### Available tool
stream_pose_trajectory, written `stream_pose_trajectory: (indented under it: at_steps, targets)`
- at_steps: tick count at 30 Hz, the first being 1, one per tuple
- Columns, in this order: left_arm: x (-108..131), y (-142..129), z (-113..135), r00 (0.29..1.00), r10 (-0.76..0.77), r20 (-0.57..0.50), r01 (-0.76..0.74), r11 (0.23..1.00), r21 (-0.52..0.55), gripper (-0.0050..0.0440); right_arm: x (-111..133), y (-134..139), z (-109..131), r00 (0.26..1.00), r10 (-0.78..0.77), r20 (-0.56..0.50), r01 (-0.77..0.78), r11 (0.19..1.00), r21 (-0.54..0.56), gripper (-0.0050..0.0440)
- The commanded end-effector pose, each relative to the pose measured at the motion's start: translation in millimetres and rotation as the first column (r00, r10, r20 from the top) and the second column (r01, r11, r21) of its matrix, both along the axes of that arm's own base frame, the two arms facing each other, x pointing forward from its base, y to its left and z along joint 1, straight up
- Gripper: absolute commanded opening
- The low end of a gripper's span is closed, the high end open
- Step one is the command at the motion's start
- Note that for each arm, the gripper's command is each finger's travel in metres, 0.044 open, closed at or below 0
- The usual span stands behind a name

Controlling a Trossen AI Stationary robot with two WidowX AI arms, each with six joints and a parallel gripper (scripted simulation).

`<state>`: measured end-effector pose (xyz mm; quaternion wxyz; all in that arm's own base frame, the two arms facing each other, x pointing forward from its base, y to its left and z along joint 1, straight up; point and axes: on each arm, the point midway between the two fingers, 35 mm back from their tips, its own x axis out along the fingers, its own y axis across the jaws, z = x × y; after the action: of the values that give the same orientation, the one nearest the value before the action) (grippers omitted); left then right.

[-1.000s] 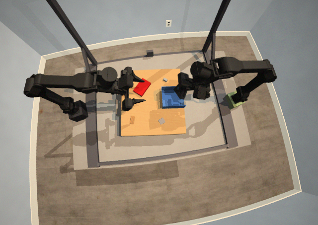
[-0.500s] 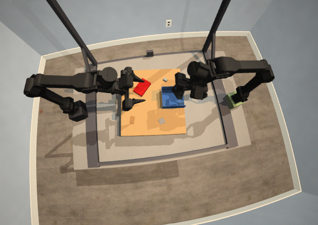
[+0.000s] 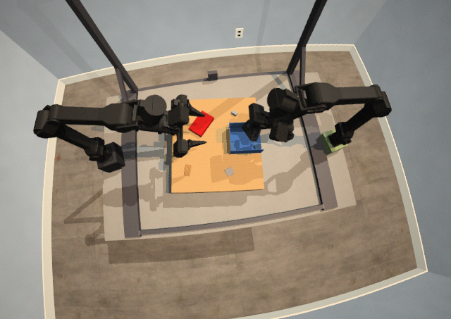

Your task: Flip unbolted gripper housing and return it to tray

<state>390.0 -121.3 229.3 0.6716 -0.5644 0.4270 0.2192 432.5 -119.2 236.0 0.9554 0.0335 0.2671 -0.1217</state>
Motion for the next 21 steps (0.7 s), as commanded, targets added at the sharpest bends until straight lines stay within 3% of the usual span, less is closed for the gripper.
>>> stream_pose_trajectory:
  at_steps: [1,21]
  targets:
    - [-5,2,15,0.997,0.006,0.073,-0.004,1.000,-0.022,0.0118,1,0,10,1.000,0.006,0.023,-0.005,1.000,-0.006,0.0440]
    - [-19,7,5,0.971,0.014,0.237,0.004,0.997,-0.079,0.0118,1,0,10,1.000,0.006,0.023,-0.005,1.000,-0.006,0.0440]
